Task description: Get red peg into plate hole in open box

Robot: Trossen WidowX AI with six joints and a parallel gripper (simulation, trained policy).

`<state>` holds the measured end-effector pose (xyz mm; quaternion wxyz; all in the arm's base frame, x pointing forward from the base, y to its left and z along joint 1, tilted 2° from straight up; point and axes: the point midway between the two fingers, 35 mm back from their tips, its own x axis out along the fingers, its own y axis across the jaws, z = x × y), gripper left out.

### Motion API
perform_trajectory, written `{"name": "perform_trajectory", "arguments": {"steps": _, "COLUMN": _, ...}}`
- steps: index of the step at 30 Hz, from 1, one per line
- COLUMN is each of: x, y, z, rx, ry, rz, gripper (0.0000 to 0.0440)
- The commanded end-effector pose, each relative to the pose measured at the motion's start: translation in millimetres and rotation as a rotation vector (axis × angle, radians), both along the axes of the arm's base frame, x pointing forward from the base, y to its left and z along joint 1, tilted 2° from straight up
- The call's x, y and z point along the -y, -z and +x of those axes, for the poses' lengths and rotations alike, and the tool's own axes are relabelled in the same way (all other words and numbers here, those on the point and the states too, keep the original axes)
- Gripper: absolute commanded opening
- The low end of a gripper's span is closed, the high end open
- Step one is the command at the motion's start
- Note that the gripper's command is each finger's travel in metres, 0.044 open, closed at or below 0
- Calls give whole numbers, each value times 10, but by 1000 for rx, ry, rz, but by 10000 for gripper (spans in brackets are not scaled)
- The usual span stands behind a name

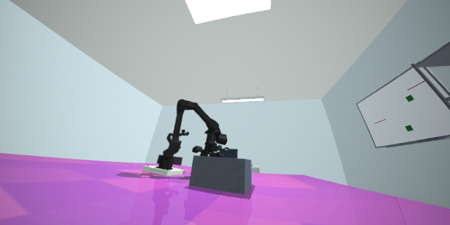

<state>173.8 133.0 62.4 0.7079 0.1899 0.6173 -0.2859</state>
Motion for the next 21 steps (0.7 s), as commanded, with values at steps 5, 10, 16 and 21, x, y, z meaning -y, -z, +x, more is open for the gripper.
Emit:
{"name": "perform_trajectory", "arguments": {"steps": 5, "x": 53, "y": -369, "z": 145, "rx": 72, "ry": 12, "rz": -1, "gripper": 0}}
{"name": "perform_trajectory", "arguments": {"steps": 10, "x": 130, "y": -591, "z": 264, "rx": 121, "ry": 55, "rz": -5, "gripper": 0}}
{"name": "perform_trajectory", "arguments": {"steps": 16, "x": 273, "y": -745, "z": 454, "rx": 176, "ry": 126, "rz": -13, "gripper": 0}}
{"name": "perform_trajectory", "arguments": {"steps": 21, "x": 414, "y": -846, "z": 637, "rx": 219, "ry": 184, "rz": -20, "gripper": 0}}
